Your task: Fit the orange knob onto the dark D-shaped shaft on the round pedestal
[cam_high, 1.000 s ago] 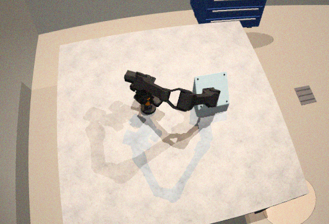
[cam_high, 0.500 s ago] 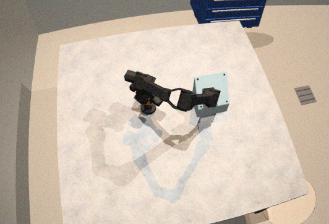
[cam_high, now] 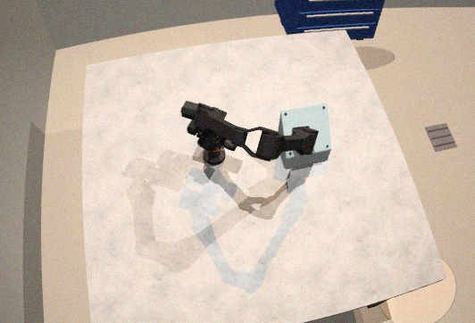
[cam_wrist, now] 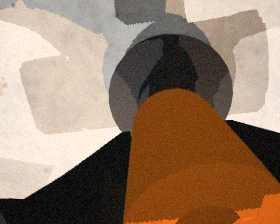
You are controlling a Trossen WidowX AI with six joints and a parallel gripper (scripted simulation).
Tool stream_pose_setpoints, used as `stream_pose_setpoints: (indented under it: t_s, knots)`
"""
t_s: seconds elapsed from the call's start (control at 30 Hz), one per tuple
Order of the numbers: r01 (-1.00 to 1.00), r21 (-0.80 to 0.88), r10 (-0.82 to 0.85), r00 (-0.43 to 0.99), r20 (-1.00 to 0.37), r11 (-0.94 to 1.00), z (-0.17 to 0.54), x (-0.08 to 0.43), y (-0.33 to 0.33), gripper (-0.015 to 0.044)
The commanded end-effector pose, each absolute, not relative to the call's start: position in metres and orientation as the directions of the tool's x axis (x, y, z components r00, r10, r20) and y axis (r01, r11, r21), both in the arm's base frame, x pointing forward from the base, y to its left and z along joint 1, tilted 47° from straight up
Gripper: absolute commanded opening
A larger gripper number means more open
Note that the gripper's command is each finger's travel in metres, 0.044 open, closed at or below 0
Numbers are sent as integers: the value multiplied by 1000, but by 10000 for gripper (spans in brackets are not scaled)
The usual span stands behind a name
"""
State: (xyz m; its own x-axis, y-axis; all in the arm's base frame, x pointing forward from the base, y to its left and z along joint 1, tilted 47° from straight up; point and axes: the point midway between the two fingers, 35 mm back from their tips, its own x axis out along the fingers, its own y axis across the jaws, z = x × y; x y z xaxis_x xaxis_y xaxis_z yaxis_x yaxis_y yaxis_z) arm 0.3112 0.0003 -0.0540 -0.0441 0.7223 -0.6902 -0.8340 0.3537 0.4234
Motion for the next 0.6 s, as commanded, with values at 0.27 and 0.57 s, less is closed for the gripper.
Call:
stream_pose_setpoints:
  t_s: [0.27, 0.57]
  knots:
    - [-838, 418, 722, -41, -691, 352, -54, 315, -2, 0]
    - [-838, 417, 722, -41, -691, 352, -53, 317, -1, 0]
